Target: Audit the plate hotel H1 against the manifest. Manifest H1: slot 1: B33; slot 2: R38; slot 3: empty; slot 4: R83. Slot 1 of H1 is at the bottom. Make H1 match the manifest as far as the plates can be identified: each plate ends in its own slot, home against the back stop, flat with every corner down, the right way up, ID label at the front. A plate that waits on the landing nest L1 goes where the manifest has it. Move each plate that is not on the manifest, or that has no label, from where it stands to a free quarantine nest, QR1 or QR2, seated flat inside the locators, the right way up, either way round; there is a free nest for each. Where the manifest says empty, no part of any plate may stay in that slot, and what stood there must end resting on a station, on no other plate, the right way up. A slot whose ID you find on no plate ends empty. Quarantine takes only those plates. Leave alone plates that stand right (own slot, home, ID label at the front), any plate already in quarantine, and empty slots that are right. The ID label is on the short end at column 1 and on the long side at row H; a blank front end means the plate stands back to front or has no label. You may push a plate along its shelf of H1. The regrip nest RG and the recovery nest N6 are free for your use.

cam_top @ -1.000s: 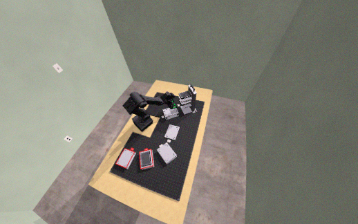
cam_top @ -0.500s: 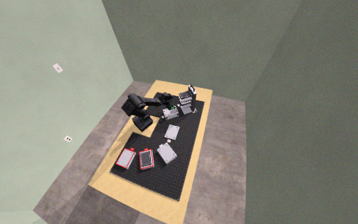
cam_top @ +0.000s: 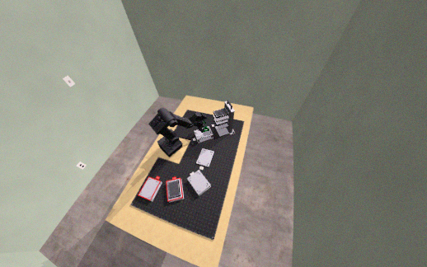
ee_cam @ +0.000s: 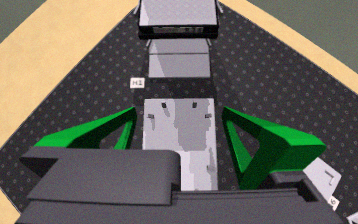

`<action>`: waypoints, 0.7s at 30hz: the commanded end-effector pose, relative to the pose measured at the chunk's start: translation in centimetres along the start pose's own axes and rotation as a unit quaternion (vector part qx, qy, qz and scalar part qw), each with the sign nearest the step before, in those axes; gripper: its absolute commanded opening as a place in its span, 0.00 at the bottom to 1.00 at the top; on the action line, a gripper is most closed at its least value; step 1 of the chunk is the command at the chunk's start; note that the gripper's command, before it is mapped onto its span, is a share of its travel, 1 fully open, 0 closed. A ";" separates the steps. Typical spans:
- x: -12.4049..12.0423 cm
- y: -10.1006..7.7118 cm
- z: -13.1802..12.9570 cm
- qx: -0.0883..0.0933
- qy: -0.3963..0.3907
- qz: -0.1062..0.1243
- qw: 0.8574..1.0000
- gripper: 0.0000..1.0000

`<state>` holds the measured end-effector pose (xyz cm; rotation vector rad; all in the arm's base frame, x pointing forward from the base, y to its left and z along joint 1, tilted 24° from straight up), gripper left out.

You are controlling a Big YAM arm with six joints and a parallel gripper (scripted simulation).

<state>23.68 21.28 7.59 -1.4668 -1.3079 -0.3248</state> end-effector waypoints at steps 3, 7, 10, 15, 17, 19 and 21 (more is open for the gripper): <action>-0.2 0.9 -0.1 -0.004 -0.001 -0.005 1.000 1.00; -0.9 1.2 -0.2 -0.004 -0.002 -0.003 1.000 1.00; -0.5 1.6 -0.1 -0.004 0.002 -0.009 1.000 1.00; -1.7 2.0 -0.1 -0.004 -0.002 -0.003 1.000 1.00; -1.8 2.2 -0.1 -0.004 -0.001 -0.005 1.000 1.00; -2.3 2.4 -0.2 -0.004 -0.002 -0.003 1.000 1.00; -0.6 3.2 0.0 -0.005 0.005 -0.016 1.000 1.00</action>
Point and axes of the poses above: the point where the finger pads meet when closed, its own y axis out along the fingers, its own z axis across the jaws, x = y × z, the point moved 6 cm from there along -y, back along the fingers, and after that the axes turned 1 degree about -y, right-handed, at the moved point
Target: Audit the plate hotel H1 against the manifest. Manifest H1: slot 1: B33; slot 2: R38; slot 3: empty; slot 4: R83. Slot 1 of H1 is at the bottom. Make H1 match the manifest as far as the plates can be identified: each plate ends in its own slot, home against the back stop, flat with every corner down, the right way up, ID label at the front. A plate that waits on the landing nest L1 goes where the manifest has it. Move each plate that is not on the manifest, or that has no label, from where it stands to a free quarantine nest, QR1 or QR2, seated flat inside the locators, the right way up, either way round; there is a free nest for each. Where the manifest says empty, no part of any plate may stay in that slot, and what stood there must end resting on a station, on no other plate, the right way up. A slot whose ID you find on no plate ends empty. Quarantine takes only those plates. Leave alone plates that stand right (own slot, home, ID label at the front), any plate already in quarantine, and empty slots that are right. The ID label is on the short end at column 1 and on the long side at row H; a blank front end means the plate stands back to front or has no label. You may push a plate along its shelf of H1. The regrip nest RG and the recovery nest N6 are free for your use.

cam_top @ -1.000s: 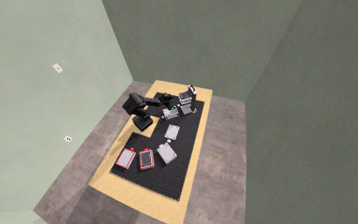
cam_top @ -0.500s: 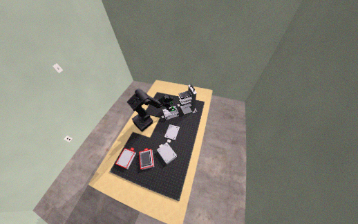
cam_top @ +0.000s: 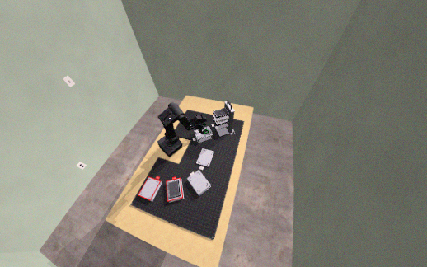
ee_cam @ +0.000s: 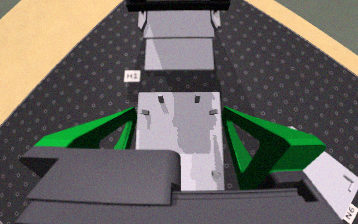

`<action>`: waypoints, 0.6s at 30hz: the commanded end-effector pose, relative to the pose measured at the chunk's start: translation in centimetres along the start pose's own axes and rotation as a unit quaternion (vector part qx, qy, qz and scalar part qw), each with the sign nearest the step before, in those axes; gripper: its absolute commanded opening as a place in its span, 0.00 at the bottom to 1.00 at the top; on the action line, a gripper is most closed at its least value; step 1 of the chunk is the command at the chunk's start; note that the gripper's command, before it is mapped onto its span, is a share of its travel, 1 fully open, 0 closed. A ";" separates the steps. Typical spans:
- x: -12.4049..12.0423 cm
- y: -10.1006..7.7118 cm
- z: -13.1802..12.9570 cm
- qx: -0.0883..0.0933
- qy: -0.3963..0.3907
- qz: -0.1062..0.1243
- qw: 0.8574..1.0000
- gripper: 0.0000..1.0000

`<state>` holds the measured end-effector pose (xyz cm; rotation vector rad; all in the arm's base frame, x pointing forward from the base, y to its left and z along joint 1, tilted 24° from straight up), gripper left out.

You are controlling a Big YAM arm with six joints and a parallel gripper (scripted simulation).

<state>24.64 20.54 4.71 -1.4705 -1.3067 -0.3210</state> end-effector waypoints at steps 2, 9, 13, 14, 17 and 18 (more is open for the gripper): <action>1.8 1.3 0.0 -0.005 0.004 -0.014 1.000 1.00; 2.0 1.9 0.0 -0.004 -0.001 -0.005 1.000 1.00; 2.5 2.3 0.0 -0.004 -0.001 -0.005 1.000 1.00; 2.6 2.5 -0.1 -0.004 -0.001 -0.005 1.000 1.00; 3.0 2.8 -0.1 -0.004 -0.001 -0.005 1.000 1.00; 3.1 2.9 -0.1 -0.004 -0.001 -0.005 1.000 1.00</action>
Point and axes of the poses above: the point where the finger pads meet when closed, its own y axis out along the fingers, its own z axis across the jaws, x = y × z, the point moved 6 cm from there along -y, back along the fingers, and after that the axes turned 1 degree about -y, right-handed, at the moved point
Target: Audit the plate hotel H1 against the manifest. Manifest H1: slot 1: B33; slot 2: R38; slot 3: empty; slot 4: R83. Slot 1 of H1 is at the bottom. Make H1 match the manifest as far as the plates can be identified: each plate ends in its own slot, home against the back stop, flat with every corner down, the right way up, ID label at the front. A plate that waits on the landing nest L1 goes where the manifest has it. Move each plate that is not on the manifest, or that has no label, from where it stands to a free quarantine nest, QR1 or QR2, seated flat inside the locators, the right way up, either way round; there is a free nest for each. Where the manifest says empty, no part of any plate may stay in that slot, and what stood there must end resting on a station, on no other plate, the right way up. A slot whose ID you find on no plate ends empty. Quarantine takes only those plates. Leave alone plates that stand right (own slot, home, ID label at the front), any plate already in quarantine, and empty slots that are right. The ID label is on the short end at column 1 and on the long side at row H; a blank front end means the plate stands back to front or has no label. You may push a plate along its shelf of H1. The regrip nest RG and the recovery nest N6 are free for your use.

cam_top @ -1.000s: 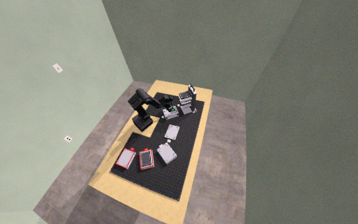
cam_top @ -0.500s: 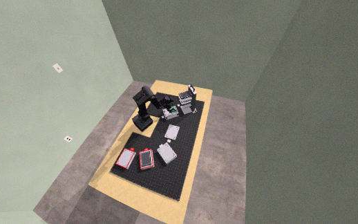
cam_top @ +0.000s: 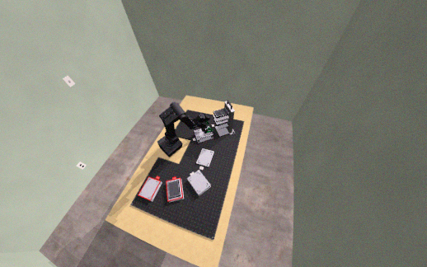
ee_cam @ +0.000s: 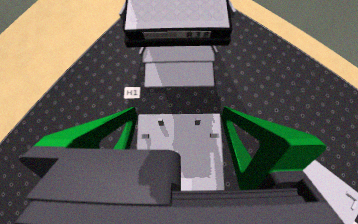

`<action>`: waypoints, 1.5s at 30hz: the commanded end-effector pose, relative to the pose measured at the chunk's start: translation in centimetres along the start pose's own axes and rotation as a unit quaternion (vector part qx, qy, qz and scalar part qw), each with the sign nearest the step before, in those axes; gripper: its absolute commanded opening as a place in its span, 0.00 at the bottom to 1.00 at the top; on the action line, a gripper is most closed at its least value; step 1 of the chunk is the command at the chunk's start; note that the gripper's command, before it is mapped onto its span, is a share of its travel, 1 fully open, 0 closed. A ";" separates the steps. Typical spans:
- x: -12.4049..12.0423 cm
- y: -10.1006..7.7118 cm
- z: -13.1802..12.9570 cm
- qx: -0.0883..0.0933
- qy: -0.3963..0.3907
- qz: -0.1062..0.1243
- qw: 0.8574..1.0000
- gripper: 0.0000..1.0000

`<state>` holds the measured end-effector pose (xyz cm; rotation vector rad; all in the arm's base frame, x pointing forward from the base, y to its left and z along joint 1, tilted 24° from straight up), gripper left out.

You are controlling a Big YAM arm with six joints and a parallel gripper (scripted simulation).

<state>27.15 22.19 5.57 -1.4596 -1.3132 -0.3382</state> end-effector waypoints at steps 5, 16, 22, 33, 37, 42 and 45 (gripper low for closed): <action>0.7 0.4 0.1 0.000 0.000 -0.005 1.000 1.00; 0.7 0.4 0.1 0.000 0.000 -0.005 1.000 1.00; 0.7 0.4 0.1 0.000 0.000 -0.005 1.000 1.00; 0.7 0.4 0.1 0.000 0.000 -0.005 1.000 1.00; 0.7 0.4 0.1 0.000 0.000 -0.005 1.000 1.00; 0.7 0.4 0.1 0.000 0.000 -0.005 1.000 1.00; 0.7 0.4 0.1 0.000 0.000 -0.005 1.000 1.00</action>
Point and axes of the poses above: the point where the finger pads meet when closed, its own y axis out along the fingers, its own z axis across the jaws, x = y × z, the point moved 6 cm from there along -y, back along the fingers, and after that the axes turned 1 degree about -y, right-handed, at the moved point
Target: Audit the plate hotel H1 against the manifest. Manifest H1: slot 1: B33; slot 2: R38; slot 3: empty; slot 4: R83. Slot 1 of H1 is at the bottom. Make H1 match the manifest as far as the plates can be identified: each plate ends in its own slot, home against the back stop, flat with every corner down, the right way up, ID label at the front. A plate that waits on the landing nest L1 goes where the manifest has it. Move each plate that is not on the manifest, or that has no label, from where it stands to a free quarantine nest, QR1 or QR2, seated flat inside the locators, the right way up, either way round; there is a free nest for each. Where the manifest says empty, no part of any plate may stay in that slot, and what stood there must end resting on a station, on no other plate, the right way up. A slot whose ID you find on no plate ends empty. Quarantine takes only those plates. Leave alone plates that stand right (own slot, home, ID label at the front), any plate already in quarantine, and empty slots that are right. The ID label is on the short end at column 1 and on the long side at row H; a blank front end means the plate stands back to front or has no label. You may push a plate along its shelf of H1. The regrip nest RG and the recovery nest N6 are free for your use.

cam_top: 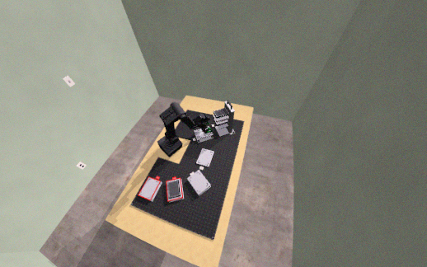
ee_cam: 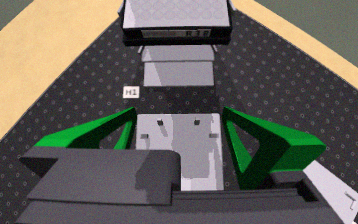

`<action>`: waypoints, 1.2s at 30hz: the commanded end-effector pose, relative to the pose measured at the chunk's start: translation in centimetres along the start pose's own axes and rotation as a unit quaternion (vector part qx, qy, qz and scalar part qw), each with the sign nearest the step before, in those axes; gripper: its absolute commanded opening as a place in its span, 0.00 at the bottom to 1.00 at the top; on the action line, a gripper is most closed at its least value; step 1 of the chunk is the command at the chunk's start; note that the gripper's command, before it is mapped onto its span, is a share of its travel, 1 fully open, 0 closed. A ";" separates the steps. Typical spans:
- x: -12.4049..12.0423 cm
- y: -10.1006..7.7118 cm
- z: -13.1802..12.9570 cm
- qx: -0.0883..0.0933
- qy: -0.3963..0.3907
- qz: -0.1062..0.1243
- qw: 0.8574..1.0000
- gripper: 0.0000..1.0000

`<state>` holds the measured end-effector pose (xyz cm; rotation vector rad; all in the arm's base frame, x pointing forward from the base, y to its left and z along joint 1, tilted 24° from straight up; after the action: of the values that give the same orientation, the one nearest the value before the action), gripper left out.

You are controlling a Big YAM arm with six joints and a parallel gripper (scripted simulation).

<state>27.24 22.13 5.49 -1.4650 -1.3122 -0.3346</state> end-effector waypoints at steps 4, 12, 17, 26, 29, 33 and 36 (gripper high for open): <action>0.7 0.2 0.2 0.001 0.002 -0.008 1.000 1.00; 0.7 0.2 0.2 0.001 0.002 -0.008 1.000 1.00; 0.7 0.2 0.2 0.001 0.002 -0.008 1.000 1.00; 0.7 0.2 0.2 0.001 0.002 -0.008 1.000 1.00; -0.6 -0.3 0.7 0.006 -0.007 0.000 1.000 1.00; -0.7 -0.9 0.5 0.005 0.002 -0.007 1.000 1.00; -0.4 -1.4 0.3 0.004 0.008 -0.015 1.000 1.00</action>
<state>25.88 21.25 4.67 -1.4788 -1.3112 -0.3076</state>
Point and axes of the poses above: the point where the finger pads meet when closed, its own y axis out along the fingers, its own z axis across the jaws, x = y × z, the point moved 6 cm from there along -y, back along the fingers, and after that the axes turned 1 degree about -y, right-handed, at the moved point
